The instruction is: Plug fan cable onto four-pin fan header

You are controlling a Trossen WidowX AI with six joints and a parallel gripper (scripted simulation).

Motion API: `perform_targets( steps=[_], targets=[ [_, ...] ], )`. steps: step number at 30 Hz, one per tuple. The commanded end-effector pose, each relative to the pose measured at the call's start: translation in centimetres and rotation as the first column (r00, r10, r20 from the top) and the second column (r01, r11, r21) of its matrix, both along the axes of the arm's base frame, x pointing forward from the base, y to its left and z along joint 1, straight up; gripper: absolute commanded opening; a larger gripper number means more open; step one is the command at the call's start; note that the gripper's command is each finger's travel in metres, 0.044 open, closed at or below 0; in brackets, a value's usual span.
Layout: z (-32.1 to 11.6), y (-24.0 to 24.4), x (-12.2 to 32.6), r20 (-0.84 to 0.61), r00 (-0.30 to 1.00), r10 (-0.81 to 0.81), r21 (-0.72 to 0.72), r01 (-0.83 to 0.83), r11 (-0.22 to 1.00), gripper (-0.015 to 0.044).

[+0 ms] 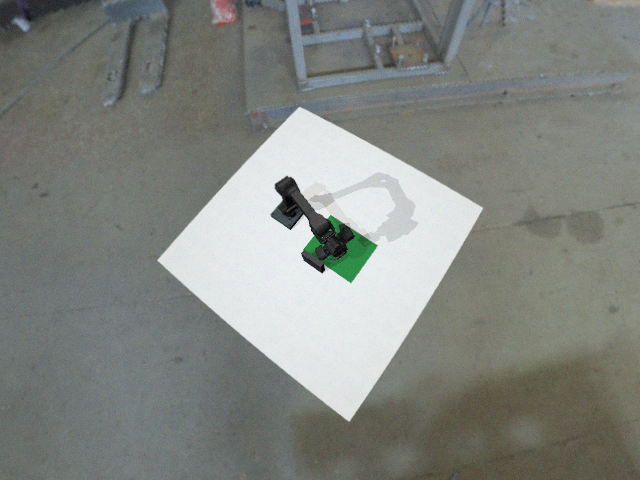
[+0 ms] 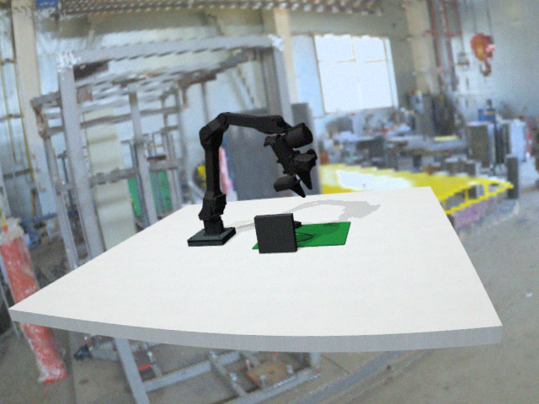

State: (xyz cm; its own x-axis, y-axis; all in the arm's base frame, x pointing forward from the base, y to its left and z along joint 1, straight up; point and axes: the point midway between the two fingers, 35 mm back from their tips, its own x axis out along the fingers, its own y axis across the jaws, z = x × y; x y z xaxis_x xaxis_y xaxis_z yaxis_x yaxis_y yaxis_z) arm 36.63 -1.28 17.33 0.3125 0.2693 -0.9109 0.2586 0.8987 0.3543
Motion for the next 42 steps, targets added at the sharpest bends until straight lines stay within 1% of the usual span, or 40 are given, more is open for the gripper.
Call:
perform_targets(
  steps=[1, 5, 8, 16, 22, 28, 42],
  targets=[
    [-3.6, 5.8, -2.5, -0.240, 0.968, -0.074, 0.004, 0.077, 0.997, 0.0210],
    [-6.3, 10.4, -5.6, -0.417, 0.896, -0.155, -0.076, 0.136, 0.988, 0.0210],
    [-7.6, 12.7, -7.8, -0.495, 0.841, -0.219, -0.157, 0.161, 0.974, 0.0210],
    [-7.7, 12.9, -8.0, -0.500, 0.837, -0.223, -0.163, 0.162, 0.973, 0.0210],
    [-10.9, 12.9, -7.9, -0.500, 0.837, -0.223, -0.163, 0.162, 0.973, 0.0210],
    [-11.2, 12.9, -7.9, -0.500, 0.837, -0.223, -0.163, 0.162, 0.973, 0.0210],
    [-13.4, 13.0, -7.8, -0.500, 0.837, -0.223, -0.163, 0.162, 0.973, 0.0210]
  ],
)
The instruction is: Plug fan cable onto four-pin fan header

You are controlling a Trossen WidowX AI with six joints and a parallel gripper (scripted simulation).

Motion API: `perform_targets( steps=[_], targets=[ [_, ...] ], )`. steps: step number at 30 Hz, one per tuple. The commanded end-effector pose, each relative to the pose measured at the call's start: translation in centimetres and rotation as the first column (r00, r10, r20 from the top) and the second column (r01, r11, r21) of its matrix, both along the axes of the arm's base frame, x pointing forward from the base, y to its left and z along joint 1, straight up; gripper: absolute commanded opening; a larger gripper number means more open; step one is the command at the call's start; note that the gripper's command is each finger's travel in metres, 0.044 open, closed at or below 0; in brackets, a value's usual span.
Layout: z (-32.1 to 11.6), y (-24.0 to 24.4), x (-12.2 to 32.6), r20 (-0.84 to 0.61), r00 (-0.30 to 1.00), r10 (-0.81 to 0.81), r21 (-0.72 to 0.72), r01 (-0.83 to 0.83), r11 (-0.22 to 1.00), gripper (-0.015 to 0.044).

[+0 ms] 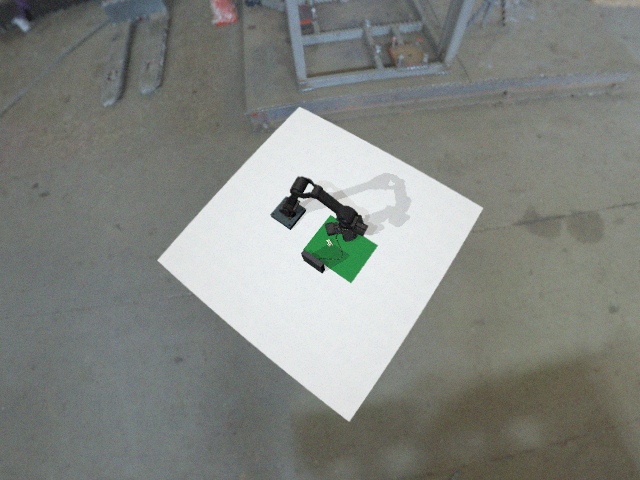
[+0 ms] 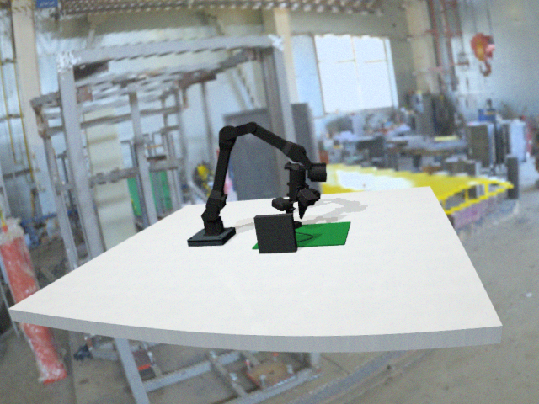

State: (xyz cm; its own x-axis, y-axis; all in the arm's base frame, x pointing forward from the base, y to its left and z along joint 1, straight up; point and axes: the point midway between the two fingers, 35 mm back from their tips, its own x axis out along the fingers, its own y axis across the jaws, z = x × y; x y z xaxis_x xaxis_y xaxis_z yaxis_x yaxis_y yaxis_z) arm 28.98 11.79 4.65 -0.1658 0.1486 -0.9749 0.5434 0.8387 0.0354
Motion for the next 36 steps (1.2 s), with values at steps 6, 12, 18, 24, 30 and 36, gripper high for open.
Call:
perform_targets(
  steps=[6, 12, 18, 24, 30, 36],
  targets=[
    [-1.7, -0.1, -0.1, -0.006, 1.000, -0.005, -0.008, 0.005, 1.000, 0.0210],
    [-2.2, -0.1, -0.1, -0.006, 1.000, -0.005, -0.008, 0.005, 1.000, 0.0210],
    [-2.0, 0.0, -0.1, -0.005, 1.000, 0.000, -0.001, 0.000, 1.000, 0.0131],
    [-2.0, 0.0, -0.1, -0.005, 1.000, 0.000, -0.001, 0.000, 1.000, 0.0052],
    [-2.0, 0.0, -0.1, -0.005, 1.000, 0.000, -0.001, 0.000, 1.000, 0.0000],
    [-0.3, 0.0, 0.0, -0.005, 1.000, -0.001, -0.003, 0.001, 1.000, 0.0000]
  ],
)
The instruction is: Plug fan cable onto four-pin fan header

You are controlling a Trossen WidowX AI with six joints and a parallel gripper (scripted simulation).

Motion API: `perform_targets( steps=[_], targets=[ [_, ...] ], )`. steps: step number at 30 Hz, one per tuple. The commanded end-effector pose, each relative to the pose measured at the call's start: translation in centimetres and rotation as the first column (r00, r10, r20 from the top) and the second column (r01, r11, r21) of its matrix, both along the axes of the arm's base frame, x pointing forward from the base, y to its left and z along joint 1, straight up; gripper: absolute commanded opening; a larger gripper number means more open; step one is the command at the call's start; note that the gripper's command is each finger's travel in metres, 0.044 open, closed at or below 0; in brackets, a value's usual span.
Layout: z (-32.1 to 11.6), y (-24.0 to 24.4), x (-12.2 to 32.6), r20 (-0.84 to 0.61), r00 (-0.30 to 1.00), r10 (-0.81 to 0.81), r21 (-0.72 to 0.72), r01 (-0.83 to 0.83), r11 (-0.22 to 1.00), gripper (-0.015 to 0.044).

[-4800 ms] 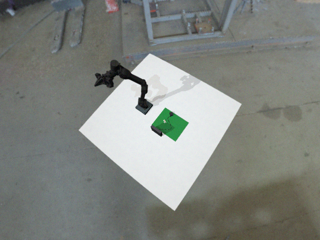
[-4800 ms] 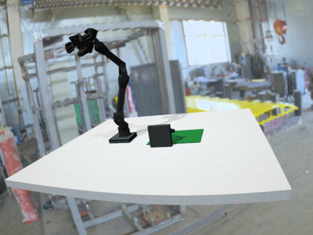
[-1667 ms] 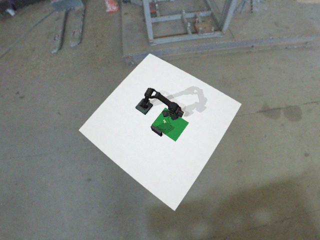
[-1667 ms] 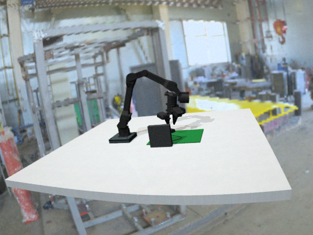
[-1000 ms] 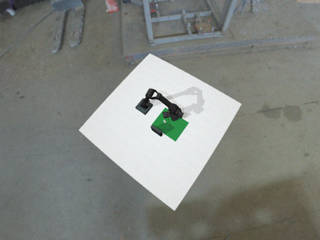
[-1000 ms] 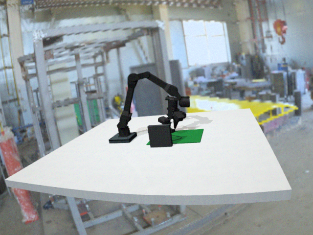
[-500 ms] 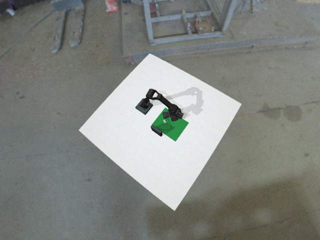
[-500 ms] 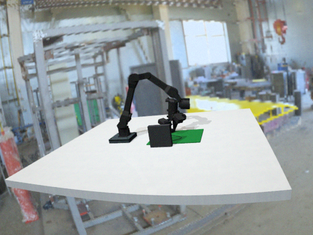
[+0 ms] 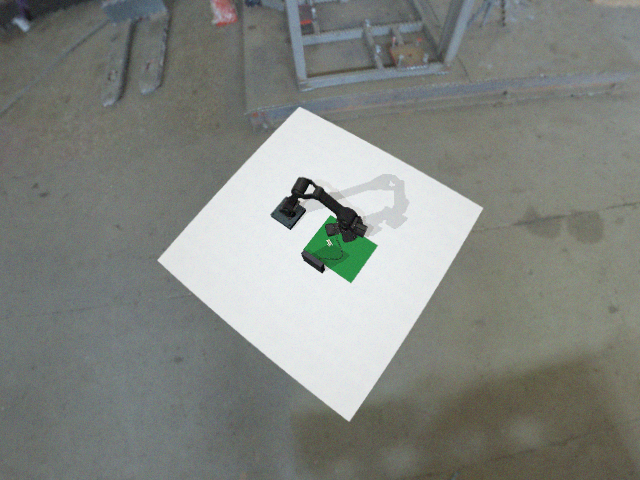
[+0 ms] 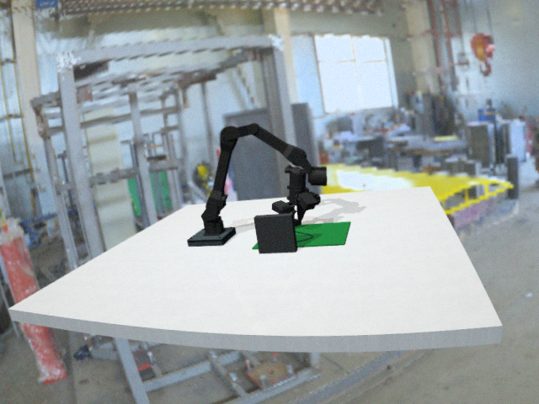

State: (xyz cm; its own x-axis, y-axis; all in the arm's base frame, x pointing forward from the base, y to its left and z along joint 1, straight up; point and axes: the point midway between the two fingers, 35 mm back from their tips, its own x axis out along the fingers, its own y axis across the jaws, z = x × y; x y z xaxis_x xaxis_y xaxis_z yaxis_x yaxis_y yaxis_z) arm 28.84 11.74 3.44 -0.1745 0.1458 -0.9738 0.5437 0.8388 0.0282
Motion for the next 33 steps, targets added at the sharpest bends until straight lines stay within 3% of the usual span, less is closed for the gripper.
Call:
perform_targets(
  steps=[1, 19, 27, 33],
  targets=[
    [1.2, 0.0, 0.1, 0.004, 1.000, -0.001, 0.000, 0.001, 1.000, 0.0000],
    [6.2, -0.2, -0.2, 0.007, 1.000, -0.004, -0.008, 0.005, 1.000, 0.0000],
    [6.2, -0.6, 0.5, 0.188, 0.982, 0.003, -0.125, 0.021, 0.992, 0.0000],
    [6.2, -0.6, 0.6, 0.208, 0.978, 0.005, -0.142, 0.026, 0.990, 0.0000]
  ],
)
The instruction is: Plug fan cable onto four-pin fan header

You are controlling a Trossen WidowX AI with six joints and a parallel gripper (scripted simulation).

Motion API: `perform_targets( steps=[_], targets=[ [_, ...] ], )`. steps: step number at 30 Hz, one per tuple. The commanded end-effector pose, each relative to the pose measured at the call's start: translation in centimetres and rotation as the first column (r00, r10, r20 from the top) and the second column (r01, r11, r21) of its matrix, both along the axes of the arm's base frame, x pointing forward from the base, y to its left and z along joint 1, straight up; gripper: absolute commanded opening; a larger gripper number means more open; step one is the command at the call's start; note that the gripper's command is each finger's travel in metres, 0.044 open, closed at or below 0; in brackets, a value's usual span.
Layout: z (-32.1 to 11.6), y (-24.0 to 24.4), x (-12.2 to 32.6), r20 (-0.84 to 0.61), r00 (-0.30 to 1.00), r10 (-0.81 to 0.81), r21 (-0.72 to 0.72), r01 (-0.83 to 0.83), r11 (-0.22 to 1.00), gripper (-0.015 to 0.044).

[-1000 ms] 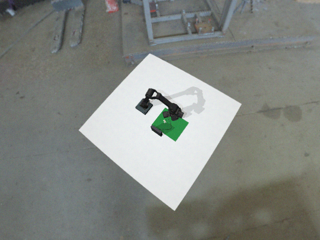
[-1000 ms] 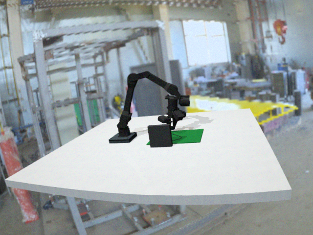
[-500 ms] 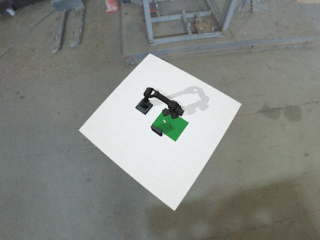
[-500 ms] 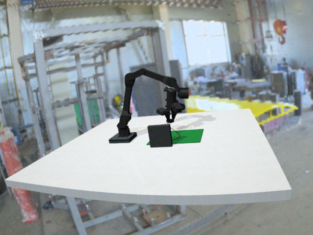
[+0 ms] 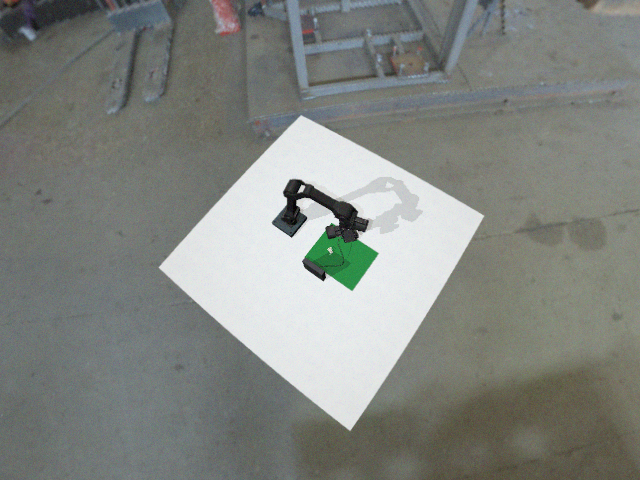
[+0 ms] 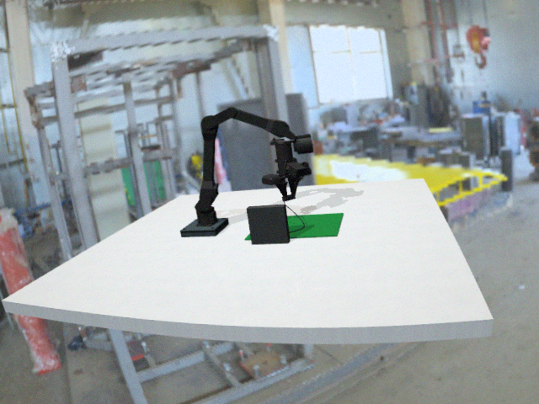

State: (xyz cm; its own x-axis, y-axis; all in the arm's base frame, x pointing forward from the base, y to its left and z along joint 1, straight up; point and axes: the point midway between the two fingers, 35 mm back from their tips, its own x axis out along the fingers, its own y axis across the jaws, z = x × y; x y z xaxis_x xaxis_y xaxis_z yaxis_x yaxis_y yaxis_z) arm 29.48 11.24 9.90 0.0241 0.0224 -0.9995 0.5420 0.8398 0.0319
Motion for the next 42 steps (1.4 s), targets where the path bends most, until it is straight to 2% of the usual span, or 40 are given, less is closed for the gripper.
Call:
perform_targets(
  steps=[1, 42],
  targets=[
    [-0.4, -0.1, 0.0, 0.014, 1.000, -0.007, -0.029, 0.007, 1.000, 0.0000],
    [-4.9, -0.2, 0.2, 0.333, 0.941, 0.063, -0.439, 0.095, 0.893, 0.0000]
  ],
)
